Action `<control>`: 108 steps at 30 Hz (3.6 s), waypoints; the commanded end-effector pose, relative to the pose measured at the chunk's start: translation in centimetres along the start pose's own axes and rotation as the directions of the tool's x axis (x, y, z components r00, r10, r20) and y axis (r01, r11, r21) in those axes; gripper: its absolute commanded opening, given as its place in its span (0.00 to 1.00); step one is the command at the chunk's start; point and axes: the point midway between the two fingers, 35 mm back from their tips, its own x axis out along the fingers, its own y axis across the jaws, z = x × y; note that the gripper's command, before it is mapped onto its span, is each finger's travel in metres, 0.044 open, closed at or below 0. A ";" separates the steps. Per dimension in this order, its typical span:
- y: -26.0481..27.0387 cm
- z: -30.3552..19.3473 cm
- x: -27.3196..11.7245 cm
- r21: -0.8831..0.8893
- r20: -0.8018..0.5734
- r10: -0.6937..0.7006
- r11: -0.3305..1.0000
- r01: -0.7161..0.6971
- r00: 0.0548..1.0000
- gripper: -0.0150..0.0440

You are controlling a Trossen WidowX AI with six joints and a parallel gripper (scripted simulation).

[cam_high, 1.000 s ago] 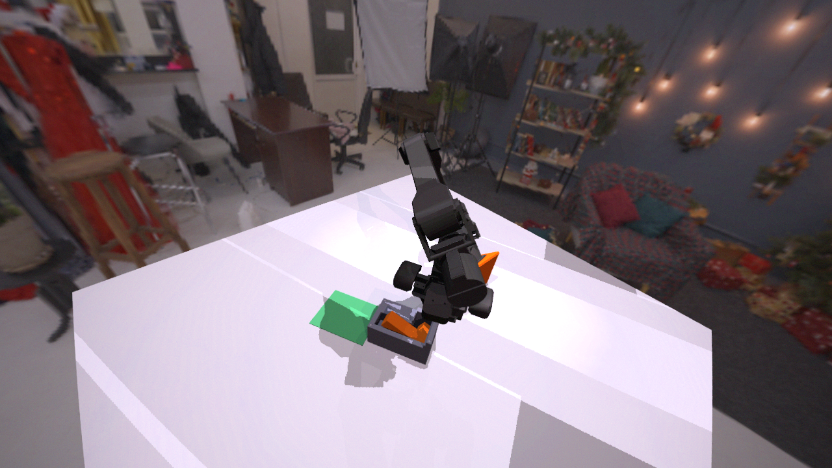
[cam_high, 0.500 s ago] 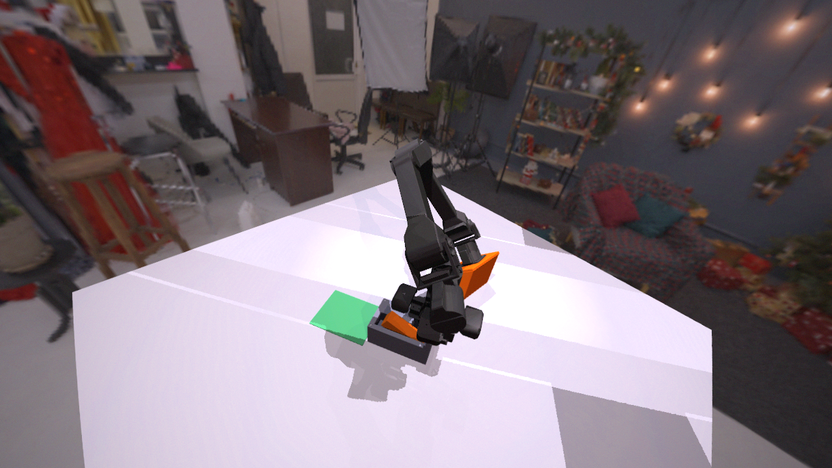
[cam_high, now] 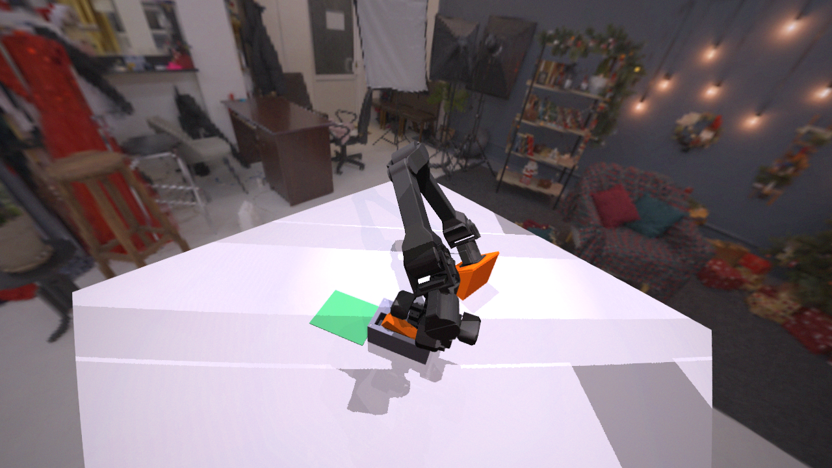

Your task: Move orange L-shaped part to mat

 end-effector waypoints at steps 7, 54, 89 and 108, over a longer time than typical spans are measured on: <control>-0.1 -0.1 1.5 -0.006 -0.003 -0.007 1.000 0.007 1.000 0.56; 0.1 0.2 -9.3 -0.010 0.012 -0.007 1.000 0.007 1.000 0.56; -7.6 1.1 -9.6 1.000 -0.003 -0.007 0.006 0.003 1.000 0.73; -7.7 1.1 -6.4 1.000 -0.003 -0.007 0.006 0.003 1.000 0.73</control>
